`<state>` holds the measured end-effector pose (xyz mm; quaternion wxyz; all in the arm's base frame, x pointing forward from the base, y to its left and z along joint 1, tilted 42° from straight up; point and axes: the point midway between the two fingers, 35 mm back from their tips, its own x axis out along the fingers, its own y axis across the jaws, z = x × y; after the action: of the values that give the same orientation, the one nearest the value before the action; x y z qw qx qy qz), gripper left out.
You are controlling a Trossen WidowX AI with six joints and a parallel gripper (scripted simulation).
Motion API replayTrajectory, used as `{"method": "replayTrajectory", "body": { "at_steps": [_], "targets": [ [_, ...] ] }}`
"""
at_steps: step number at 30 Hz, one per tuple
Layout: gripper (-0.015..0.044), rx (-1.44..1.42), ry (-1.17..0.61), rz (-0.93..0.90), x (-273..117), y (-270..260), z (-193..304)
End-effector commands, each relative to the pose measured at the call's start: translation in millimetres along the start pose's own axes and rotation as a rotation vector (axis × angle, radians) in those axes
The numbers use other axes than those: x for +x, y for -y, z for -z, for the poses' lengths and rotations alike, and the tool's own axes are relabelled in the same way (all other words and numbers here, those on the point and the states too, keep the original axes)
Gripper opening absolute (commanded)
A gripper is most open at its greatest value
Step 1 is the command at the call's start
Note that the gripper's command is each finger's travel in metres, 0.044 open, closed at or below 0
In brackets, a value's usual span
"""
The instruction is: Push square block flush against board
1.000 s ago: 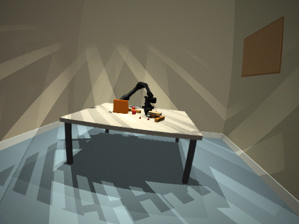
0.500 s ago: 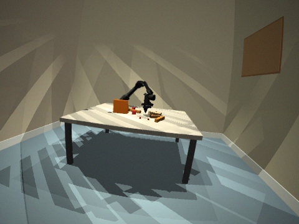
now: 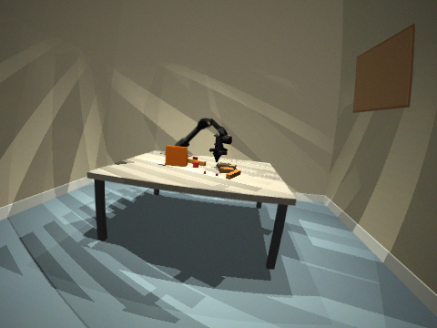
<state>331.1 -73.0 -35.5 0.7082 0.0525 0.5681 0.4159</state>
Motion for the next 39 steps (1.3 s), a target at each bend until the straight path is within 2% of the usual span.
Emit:
{"method": "replayTrajectory", "body": {
  "at_steps": [1, 19, 25, 28, 30, 39],
  "targets": [
    [0.0000, -0.152, 0.003, 0.012, -5, -21, -38],
    [0.0000, -0.747, 0.031, -0.007, -6, -154, -155],
    [0.0000, -0.753, 0.031, -0.007, -3, -155, -156],
    [0.0000, -0.753, 0.033, -0.007, 36, -156, -158],
    [0.0000, -0.753, 0.034, -0.008, 48, -157, -158],
    [0.0000, -0.753, 0.033, -0.008, 48, -155, -156]
  ]
}}
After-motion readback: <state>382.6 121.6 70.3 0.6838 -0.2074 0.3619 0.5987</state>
